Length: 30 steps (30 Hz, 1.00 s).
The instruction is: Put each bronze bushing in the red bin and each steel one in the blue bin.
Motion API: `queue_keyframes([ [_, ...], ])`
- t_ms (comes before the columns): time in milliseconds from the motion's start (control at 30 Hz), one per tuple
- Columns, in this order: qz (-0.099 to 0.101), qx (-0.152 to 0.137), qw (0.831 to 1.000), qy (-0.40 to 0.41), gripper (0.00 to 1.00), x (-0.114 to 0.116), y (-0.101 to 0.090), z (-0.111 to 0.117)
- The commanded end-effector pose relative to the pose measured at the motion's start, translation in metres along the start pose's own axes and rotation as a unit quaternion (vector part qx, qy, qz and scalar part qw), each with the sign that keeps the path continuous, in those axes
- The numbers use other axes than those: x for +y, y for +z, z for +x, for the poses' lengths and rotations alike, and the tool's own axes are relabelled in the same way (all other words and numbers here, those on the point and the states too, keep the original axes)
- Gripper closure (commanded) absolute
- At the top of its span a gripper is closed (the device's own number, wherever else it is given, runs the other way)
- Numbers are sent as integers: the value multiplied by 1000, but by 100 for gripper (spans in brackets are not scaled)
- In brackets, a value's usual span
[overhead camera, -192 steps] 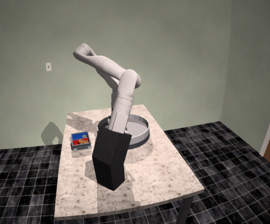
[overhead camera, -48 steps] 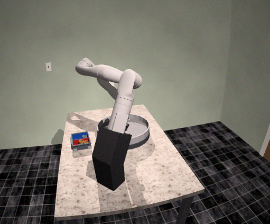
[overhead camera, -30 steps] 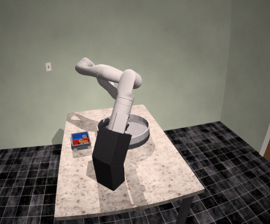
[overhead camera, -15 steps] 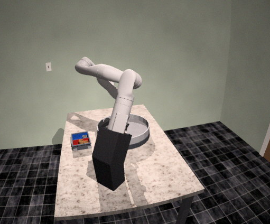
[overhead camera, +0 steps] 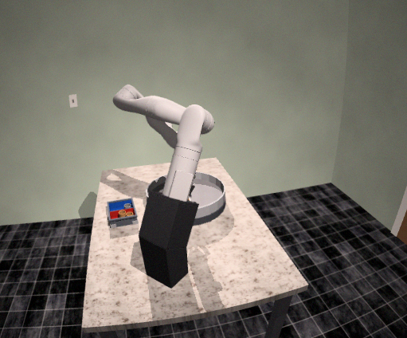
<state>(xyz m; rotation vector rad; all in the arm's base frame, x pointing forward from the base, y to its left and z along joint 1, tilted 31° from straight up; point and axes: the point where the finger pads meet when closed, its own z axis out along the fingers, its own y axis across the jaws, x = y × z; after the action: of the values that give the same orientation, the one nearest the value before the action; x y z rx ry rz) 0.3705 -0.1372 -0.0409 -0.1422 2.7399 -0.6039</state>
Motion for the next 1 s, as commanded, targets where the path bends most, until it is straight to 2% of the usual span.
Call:
queue_keyframes([
  [0,0,-1,1000,0,100,0,-1,-1],
  [967,0,-1,1000,0,100,0,-10,-1],
])
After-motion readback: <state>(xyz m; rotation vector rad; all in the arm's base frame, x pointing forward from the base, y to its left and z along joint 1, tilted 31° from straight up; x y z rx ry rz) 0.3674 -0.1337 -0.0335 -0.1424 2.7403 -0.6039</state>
